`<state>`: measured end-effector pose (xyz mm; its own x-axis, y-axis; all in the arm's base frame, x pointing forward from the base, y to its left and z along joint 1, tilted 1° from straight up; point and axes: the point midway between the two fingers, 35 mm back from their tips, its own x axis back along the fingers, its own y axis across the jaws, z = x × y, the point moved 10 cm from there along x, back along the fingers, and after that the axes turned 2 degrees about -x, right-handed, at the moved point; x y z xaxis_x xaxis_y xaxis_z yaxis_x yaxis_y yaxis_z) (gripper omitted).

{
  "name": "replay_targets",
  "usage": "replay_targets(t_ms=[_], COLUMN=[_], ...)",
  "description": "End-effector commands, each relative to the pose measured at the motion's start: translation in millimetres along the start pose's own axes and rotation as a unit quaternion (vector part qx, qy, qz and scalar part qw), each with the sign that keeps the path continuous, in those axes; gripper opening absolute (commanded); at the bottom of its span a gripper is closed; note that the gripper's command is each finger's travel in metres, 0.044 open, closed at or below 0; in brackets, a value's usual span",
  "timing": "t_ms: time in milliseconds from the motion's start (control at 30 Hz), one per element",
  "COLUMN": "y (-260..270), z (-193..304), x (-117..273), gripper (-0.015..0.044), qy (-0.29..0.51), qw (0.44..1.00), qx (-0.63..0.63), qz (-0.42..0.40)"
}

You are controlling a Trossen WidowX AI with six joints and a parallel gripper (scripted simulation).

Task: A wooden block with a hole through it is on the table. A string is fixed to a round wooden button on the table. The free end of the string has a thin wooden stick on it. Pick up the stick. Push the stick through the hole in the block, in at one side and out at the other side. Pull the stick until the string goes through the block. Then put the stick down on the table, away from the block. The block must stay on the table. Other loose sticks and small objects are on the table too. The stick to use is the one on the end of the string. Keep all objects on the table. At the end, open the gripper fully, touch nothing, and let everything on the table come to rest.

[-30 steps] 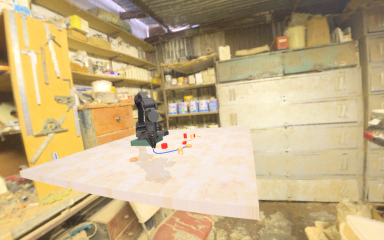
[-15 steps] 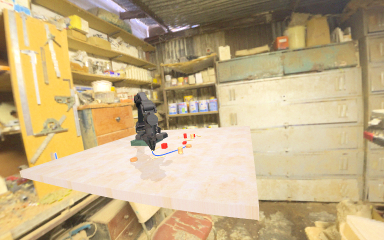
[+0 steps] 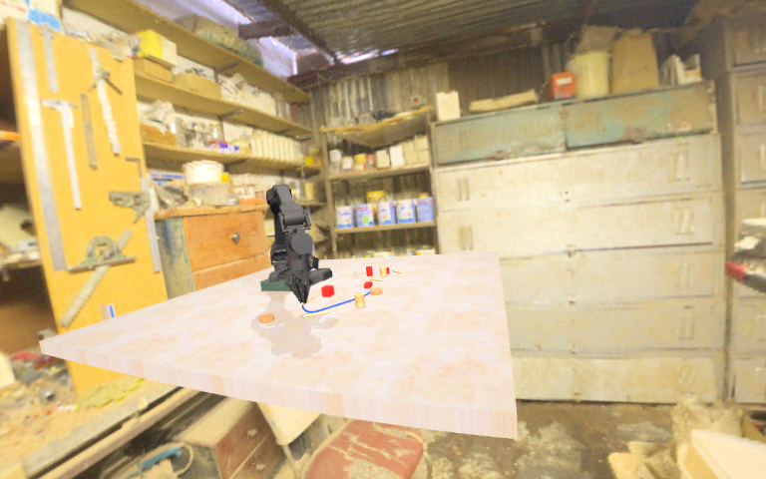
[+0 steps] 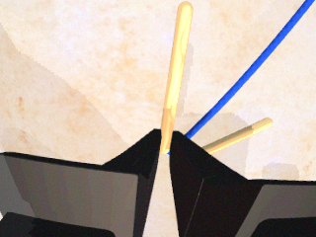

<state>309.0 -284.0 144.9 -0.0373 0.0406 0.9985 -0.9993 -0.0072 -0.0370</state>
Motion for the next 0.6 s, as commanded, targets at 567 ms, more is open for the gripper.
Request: replay_targets(t_ms=[567], y=[19], z=[-11], x=[-13], gripper=[0.0000], qy=[0.004], qw=[1.000], qx=[0.002], qz=[0.002])
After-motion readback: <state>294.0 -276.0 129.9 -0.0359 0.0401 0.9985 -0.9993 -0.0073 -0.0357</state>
